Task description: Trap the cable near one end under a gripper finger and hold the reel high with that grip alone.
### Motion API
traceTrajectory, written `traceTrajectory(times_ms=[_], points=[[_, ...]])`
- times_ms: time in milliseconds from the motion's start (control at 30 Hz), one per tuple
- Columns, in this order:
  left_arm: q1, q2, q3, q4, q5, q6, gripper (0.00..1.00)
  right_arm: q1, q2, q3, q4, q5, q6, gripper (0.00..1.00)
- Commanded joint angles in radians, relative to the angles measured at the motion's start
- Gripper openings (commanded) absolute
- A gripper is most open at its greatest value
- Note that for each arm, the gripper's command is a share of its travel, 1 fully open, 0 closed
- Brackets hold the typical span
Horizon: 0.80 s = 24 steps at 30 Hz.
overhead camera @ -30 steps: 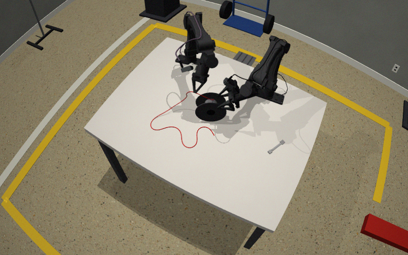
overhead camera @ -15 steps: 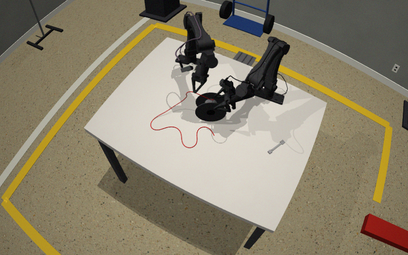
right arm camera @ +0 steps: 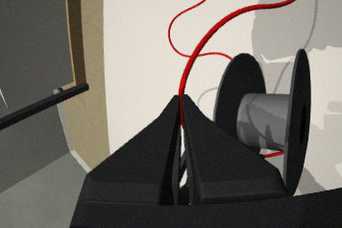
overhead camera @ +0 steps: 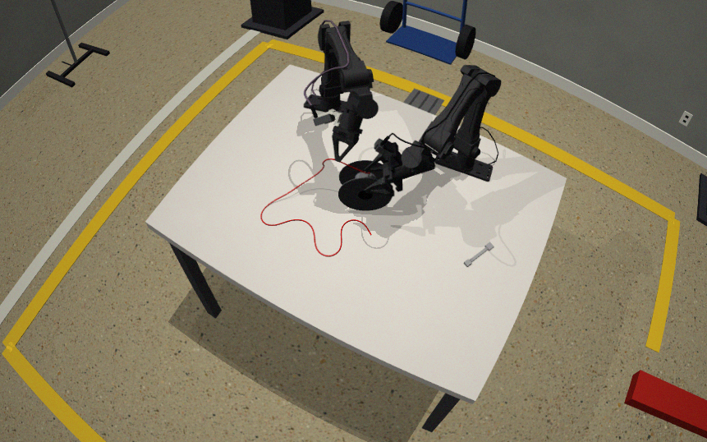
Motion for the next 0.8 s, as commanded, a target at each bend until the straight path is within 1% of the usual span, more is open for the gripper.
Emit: traceTrajectory(times_ms=[0, 200, 233, 367, 400, 433, 500, 767], points=[[-0.014, 0.021, 0.002, 0.023, -0.014, -0.021, 0.75, 0.007, 0.009, 0.055, -0.022, 0.021, 0.000, 0.00], [-0.020, 0.025, -0.020, 0.033, -0.019, -0.026, 0.75, 0.006, 0.000, 0.056, -0.030, 0.021, 0.001, 0.00], [-0.021, 0.025, -0.011, 0.029, -0.018, -0.027, 0.75, 0.006, 0.000, 0.055, -0.030, 0.021, 0.001, 0.00], [-0.011, 0.024, -0.020, 0.030, -0.012, -0.028, 0.75, 0.006, -0.003, 0.063, -0.029, 0.021, 0.001, 0.00], [-0.011, 0.022, -0.025, 0.030, -0.013, -0.028, 0.75, 0.005, -0.003, 0.063, -0.029, 0.021, 0.001, 0.00], [-0.010, 0.019, -0.013, 0.029, -0.012, -0.028, 0.75, 0.005, -0.003, 0.063, -0.029, 0.021, 0.001, 0.00], [-0.009, 0.011, -0.013, 0.017, -0.011, -0.028, 0.75, 0.005, -0.003, 0.063, -0.029, 0.021, 0.001, 0.00], [-0.008, -0.022, -0.024, 0.015, -0.006, -0.025, 0.75, 0.003, 0.000, 0.064, -0.029, 0.021, 0.001, 0.00]])
